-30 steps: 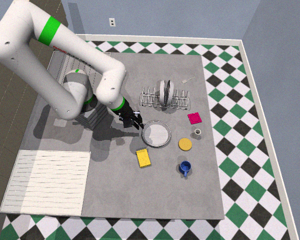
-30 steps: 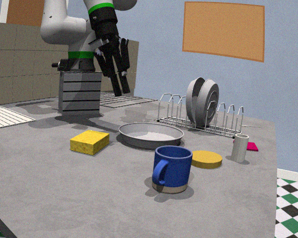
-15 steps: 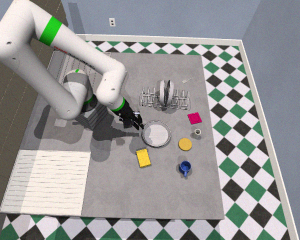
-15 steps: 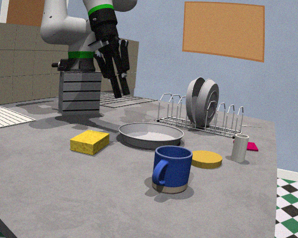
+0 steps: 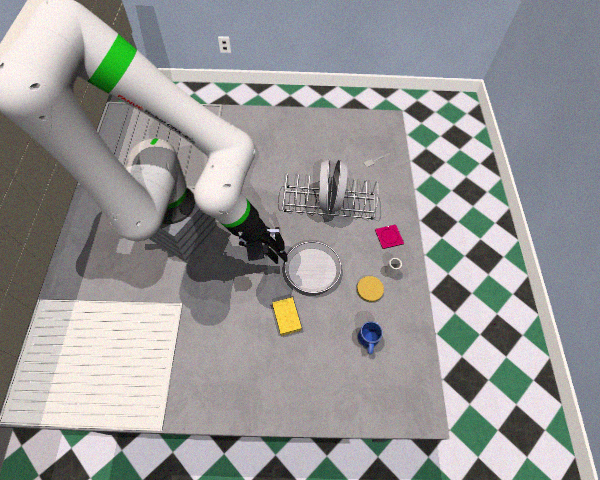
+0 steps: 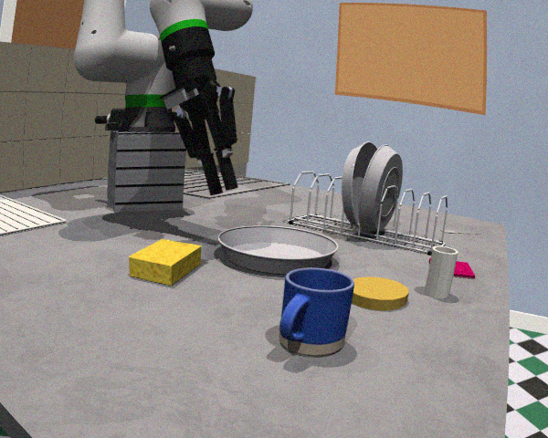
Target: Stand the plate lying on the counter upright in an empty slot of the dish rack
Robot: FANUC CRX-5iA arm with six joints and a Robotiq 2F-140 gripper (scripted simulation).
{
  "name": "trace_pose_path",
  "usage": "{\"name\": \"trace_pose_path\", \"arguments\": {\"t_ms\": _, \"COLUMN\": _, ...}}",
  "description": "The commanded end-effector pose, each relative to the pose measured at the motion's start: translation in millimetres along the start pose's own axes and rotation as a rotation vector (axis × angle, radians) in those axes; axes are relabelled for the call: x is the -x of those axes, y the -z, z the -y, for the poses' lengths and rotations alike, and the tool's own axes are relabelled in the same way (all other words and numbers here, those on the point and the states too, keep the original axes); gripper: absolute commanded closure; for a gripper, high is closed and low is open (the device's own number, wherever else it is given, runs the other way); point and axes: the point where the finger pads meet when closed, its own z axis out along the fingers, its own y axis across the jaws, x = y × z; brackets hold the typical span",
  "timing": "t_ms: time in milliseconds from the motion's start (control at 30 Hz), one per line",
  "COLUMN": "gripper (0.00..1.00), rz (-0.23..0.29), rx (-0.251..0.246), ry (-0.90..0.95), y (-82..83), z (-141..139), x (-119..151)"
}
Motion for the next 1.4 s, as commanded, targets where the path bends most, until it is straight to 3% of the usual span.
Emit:
{"name": "trace_pose_path", "arguments": {"t_ms": 0, "gripper": 0.76, "rz": 0.0, "rx": -0.002, "ry": 0.001, "y": -11.1, "z": -3.5, "x": -0.2}}
{"name": "trace_pose_path", "arguments": {"t_ms": 600, "gripper": 0.76, "rz": 0.0, "rx": -0.002, "ry": 0.001, "y": -35.1, "z": -13.6, "x": 0.4}}
{"name": "trace_pose_path", "arguments": {"t_ms": 1367, "gripper": 0.76, "rz": 0.0, "rx": -0.002, "ry": 0.001, "y": -37.2, "z": -14.5, "x": 0.4}}
